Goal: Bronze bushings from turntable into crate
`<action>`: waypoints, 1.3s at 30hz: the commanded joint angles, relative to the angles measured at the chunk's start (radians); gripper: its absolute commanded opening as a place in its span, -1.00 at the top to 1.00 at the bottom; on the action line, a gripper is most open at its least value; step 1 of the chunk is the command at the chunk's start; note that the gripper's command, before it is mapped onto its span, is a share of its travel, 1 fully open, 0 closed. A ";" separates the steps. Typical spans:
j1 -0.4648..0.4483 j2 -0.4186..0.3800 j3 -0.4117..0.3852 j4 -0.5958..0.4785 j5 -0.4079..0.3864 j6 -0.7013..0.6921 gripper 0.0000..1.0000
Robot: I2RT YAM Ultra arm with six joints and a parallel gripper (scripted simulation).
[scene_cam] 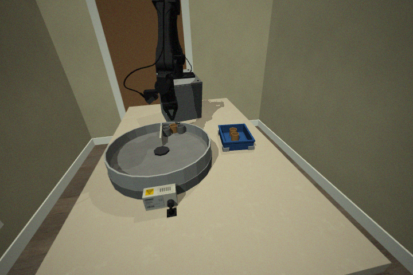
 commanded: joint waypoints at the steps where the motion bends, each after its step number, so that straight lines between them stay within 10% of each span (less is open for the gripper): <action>1: 0.003 -0.012 0.022 -0.002 0.006 0.003 0.74; 39: 0.013 -0.019 0.007 0.002 0.008 0.007 0.74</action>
